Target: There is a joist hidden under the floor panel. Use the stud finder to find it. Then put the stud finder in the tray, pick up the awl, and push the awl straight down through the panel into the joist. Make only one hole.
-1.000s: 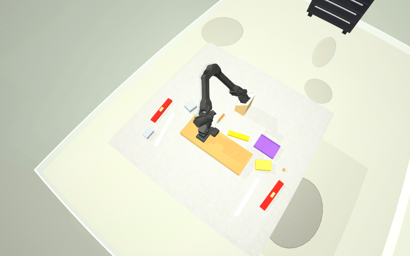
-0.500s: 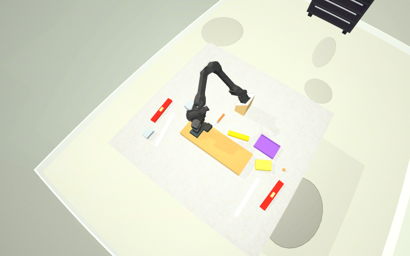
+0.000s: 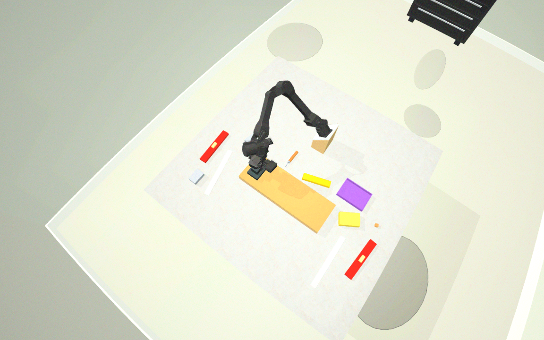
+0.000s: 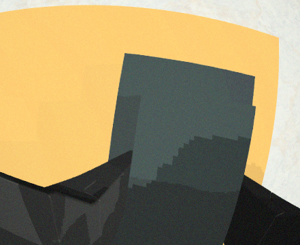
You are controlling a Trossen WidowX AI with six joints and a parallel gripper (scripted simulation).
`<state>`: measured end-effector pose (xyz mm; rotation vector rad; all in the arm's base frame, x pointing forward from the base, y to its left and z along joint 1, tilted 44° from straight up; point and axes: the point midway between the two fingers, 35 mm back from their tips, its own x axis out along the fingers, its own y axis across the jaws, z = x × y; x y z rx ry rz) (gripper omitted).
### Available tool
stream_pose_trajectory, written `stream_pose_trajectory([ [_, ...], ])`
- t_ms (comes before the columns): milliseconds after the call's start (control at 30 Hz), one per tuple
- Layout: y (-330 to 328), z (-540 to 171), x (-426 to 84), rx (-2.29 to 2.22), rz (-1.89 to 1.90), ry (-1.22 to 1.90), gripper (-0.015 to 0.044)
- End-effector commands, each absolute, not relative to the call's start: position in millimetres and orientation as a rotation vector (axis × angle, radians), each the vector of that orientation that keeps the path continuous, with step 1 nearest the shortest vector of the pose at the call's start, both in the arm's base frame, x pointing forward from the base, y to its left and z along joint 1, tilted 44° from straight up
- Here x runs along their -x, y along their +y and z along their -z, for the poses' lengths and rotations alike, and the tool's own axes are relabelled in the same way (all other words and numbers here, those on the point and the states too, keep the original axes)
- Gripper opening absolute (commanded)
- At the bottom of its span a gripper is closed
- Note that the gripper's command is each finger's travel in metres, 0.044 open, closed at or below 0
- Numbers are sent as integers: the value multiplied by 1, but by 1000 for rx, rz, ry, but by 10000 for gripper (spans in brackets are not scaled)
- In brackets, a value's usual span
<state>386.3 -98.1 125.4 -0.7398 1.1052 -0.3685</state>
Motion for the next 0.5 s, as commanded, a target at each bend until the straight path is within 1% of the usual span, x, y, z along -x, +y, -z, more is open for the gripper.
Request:
stream_pose_trajectory([
  [0, -97, -125, -386, 740, 366, 1106, 0],
  [167, -87, -136, -386, 737, 365, 1108, 0],
  [467, -50, -177, -379, 734, 366, 1110, 0],
])
